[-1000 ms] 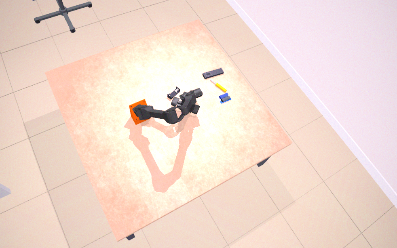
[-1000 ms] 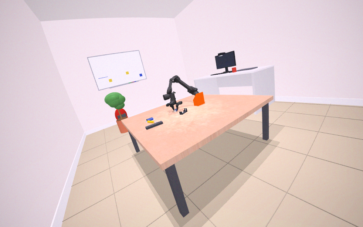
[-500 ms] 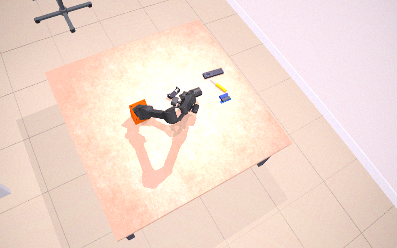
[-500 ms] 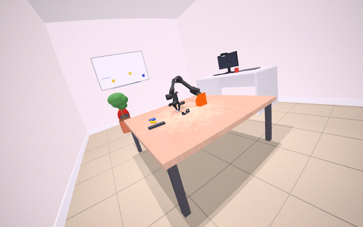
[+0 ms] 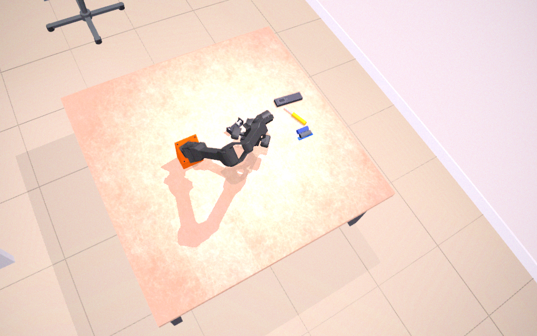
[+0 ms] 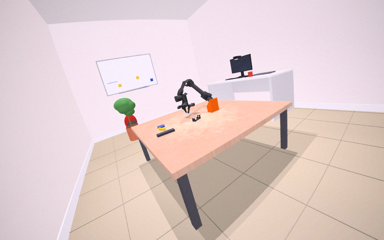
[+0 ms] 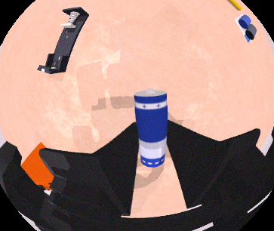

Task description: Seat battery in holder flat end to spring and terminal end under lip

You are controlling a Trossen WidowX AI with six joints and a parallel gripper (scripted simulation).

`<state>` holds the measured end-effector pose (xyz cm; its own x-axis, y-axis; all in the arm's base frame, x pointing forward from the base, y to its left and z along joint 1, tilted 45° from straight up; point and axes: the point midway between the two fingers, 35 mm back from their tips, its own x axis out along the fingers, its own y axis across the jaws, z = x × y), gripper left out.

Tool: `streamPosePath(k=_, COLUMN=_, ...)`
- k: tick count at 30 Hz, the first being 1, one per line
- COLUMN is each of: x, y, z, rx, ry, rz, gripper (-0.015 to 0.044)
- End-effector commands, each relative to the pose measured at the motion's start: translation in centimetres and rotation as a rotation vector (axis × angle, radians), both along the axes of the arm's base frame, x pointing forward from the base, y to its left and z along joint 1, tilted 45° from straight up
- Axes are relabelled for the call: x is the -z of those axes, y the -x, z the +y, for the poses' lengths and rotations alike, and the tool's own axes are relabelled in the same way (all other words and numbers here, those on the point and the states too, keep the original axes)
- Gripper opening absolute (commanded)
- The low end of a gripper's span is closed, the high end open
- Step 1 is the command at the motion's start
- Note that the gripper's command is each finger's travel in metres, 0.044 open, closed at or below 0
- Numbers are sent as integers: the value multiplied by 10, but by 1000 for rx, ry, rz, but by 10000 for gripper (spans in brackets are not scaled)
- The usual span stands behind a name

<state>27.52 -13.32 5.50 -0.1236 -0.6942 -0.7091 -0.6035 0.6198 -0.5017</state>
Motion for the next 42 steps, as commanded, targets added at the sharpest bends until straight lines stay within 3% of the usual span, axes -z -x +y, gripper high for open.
streamPosePath(k=1, x=5, y=-6, z=9, rx=-128, ry=-29, rz=120, gripper=83)
streamPosePath(k=42, x=90, y=-27, z=128, rx=-1890, ry=-340, rz=1825, gripper=83)
